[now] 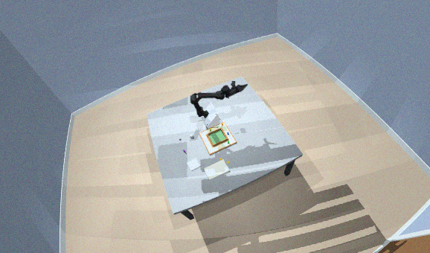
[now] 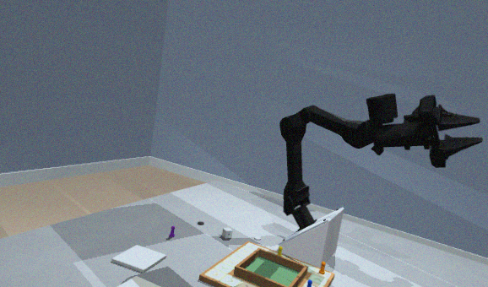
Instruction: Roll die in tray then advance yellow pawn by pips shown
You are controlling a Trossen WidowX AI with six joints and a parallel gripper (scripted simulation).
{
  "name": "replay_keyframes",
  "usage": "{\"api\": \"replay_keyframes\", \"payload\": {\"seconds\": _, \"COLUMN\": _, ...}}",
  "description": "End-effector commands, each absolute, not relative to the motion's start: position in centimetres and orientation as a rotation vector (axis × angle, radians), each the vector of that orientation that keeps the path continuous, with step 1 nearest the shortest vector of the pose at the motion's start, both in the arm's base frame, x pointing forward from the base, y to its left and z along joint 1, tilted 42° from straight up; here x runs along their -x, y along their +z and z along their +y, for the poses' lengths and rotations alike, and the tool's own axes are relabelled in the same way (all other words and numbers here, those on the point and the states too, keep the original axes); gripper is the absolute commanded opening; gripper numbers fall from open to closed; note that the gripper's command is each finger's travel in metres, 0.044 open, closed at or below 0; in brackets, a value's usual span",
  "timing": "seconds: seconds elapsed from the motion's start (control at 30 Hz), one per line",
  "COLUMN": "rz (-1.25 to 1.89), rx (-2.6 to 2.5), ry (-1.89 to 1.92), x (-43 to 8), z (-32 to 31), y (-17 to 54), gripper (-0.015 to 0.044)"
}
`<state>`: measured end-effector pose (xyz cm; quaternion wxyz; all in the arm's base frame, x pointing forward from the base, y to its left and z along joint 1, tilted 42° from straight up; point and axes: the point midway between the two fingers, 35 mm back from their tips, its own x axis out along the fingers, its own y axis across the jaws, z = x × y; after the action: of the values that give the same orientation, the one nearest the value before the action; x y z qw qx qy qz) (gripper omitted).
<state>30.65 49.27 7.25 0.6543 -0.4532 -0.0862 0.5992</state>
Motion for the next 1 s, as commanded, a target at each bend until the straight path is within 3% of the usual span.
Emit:
{"api": "replay_keyframes", "payload": {"seconds": 0.0, "rz": -0.006, "rx": 1.002, "ry": 1.207, "x": -35.4, "z": 43.6, "y": 8.5, "gripper": 0.0275}}
{"api": "replay_keyframes", "payload": {"seconds": 0.27, "rz": 0.306, "rx": 0.914, "ry": 0.921, "x": -41.4, "z": 32.3, "y": 10.1, "gripper": 0.0275}}
{"api": "replay_keyframes", "payload": {"seconds": 0.5, "rz": 0.55, "rx": 0.806, "ry": 0.64, "x": -43.7, "z": 21.3, "y": 11.4, "gripper": 0.0275}}
{"api": "replay_keyframes", "payload": {"seconds": 0.73, "rz": 0.761, "rx": 0.675, "ry": 0.334, "x": -42.8, "z": 10.1, "y": 12.7, "gripper": 0.0275}}
{"api": "replay_keyframes", "payload": {"seconds": 0.97, "rz": 0.937, "rx": 0.531, "ry": 0.011, "x": -38.5, "z": -0.3, "y": 13.9, "gripper": 0.0275}}
